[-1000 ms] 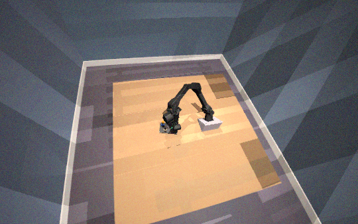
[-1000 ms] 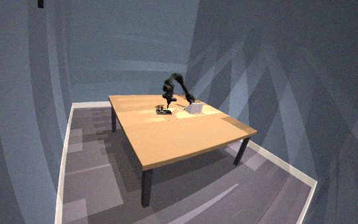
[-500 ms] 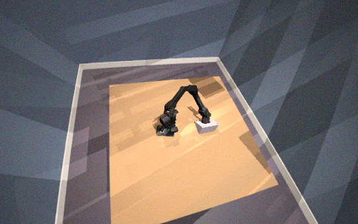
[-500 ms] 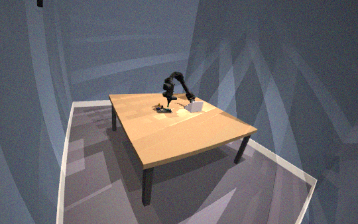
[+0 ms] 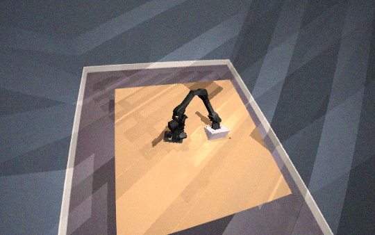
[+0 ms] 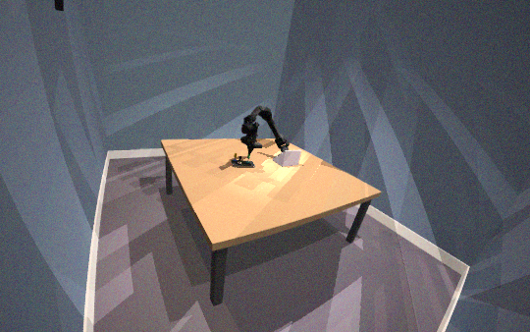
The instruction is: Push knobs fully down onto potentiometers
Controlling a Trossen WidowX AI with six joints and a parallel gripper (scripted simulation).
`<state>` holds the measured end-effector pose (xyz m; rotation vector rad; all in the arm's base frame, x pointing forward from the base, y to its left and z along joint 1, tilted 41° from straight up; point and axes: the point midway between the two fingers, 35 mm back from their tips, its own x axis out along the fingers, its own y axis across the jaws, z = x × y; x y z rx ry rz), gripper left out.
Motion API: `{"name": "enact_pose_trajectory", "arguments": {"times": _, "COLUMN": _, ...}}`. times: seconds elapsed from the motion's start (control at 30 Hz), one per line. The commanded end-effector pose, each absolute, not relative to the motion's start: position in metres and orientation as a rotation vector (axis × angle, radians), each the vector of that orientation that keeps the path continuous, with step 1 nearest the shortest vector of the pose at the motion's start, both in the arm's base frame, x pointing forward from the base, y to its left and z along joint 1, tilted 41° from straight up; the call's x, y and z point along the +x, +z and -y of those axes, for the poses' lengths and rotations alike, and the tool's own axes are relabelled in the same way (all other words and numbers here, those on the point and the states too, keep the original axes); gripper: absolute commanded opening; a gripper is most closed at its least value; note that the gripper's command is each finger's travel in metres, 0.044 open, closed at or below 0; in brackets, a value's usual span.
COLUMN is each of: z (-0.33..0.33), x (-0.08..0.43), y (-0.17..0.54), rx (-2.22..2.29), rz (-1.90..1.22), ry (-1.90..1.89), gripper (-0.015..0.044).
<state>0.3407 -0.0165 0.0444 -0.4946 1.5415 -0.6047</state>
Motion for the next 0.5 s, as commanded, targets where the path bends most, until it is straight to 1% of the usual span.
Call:
{"name": "enact_pose_trajectory", "arguments": {"times": 0.0, "z": 0.0255, "x": 0.3407, "y": 0.0369, "rx": -0.494, "rz": -1.55, "ry": -0.618, "gripper": 0.0}}
{"name": "enact_pose_trajectory", "arguments": {"times": 0.47, "z": 0.0301, "x": 0.3402, "y": 0.0316, "rx": -0.494, "rz": -1.55, "ry": -0.618, "gripper": 0.0}}
